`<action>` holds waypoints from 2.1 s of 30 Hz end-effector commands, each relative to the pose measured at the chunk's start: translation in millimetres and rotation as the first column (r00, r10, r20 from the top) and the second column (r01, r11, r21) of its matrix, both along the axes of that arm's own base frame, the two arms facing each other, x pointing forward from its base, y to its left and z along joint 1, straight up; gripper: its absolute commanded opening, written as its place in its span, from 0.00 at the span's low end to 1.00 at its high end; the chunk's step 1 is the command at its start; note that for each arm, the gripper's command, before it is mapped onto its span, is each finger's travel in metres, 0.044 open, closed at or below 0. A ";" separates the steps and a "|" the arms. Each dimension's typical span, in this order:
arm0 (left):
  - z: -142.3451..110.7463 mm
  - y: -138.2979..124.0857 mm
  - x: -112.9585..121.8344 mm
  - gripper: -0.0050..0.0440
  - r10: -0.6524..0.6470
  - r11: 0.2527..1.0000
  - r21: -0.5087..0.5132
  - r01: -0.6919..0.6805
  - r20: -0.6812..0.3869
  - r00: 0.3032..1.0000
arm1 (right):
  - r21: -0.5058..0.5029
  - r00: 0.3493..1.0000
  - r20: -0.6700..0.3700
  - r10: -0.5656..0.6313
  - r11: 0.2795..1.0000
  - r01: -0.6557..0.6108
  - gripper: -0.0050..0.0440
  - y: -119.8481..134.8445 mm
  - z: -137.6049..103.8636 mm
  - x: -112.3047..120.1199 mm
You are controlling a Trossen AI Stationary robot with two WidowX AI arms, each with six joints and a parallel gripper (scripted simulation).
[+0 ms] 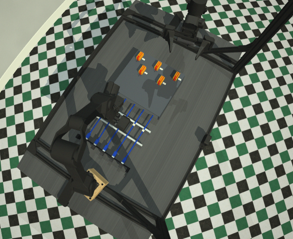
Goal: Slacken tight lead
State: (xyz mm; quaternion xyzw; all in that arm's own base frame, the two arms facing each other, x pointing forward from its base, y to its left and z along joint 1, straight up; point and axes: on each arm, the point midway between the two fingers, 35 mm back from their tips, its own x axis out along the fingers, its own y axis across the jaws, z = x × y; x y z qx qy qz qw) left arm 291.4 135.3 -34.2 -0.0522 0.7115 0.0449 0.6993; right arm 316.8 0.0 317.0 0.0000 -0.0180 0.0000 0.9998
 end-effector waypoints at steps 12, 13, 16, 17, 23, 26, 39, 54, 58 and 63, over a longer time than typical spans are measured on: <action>29.2 1.7 3.7 0.00 0.000 1.000 0.008 0.000 0.017 1.000 | 0.000 1.000 0.014 0.000 1.000 0.000 1.00 0.0 5.9 -1.0; 29.2 1.7 3.7 0.00 0.000 1.000 0.008 0.000 0.017 1.000 | 0.000 1.000 0.014 0.000 1.000 0.000 1.00 0.0 5.9 -1.0; 29.2 1.7 3.7 0.00 0.000 1.000 0.008 0.000 0.017 1.000 | 0.000 1.000 0.014 0.000 1.000 0.000 1.00 0.0 5.9 -1.0; 29.2 1.7 3.7 0.00 0.000 1.000 0.008 0.000 0.017 1.000 | 0.000 1.000 0.014 0.000 1.000 0.000 1.00 0.0 5.9 -1.0; 29.2 1.7 3.7 0.00 0.000 1.000 0.008 0.000 0.017 1.000 | 0.000 1.000 0.014 0.000 1.000 0.000 1.00 0.0 5.9 -1.0; 29.2 1.7 3.7 0.00 0.000 1.000 0.008 0.000 0.017 1.000 | 0.000 1.000 0.014 0.000 1.000 0.000 1.00 0.0 5.9 -1.0; 41.6 0.0 0.4 0.00 0.000 1.000 -0.001 0.000 -0.001 1.000 | 0.000 1.000 0.014 0.000 1.000 0.000 1.00 0.0 5.9 -1.0; -3.3 -2.2 -4.4 0.00 -0.001 1.000 -0.013 0.000 -0.026 1.000 | 0.000 1.000 0.014 0.000 1.000 0.000 1.00 0.0 5.9 -1.0; -3.3 -2.2 -4.4 0.00 -0.001 1.000 -0.013 0.000 -0.026 1.000 | 0.000 1.000 0.014 0.000 1.000 0.000 1.00 0.0 5.9 -1.0; 40.7 0.9 2.4 0.53 0.000 1.000 0.000 0.000 0.001 1.000 | 0.000 1.000 0.014 0.000 1.000 0.000 1.00 0.0 5.9 -1.0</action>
